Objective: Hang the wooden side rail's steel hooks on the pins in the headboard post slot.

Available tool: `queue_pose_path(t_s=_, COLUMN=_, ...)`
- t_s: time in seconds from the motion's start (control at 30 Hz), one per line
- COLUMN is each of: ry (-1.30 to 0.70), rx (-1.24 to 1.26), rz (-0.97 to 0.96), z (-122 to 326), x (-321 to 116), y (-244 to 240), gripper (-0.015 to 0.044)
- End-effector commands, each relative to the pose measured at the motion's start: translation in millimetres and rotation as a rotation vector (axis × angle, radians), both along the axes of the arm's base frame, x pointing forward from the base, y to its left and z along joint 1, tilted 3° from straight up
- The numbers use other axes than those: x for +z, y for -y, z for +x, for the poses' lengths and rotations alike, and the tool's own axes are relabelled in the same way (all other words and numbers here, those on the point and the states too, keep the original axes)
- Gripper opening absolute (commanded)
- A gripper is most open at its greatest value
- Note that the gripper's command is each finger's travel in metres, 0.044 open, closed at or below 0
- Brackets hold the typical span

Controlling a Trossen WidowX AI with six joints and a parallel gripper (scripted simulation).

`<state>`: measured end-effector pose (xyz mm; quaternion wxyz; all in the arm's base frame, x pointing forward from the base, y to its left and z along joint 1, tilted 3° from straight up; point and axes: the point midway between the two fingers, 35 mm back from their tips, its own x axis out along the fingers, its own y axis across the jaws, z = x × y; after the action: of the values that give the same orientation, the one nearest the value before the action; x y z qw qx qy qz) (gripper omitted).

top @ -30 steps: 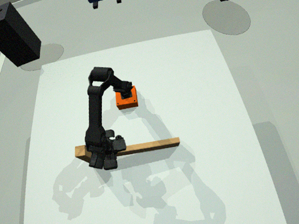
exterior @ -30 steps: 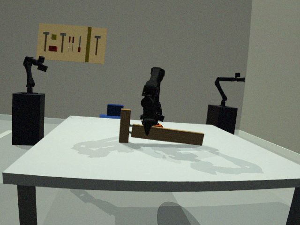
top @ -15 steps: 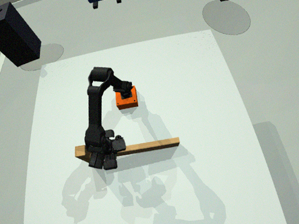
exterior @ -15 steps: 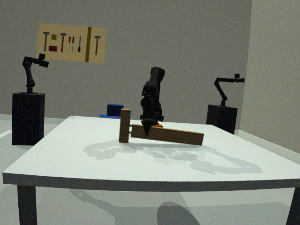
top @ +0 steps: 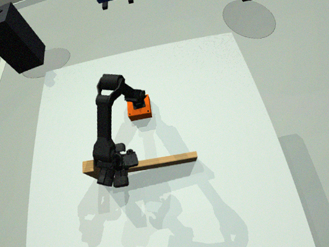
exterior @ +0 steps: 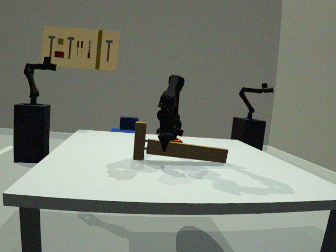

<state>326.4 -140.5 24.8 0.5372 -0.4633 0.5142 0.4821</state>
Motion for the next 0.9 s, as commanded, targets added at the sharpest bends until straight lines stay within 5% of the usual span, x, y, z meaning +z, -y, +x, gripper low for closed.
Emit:
queue_pose_path(t_s=0.0, ry=0.002, rx=0.000, rz=-0.007, z=-0.3, x=1.9, y=2.6, gripper=0.0000)
queue_pose_path(t_s=0.87, ry=0.002, rx=0.000, rz=-0.007, z=-0.3, x=1.3, y=5.2, gripper=0.0000)
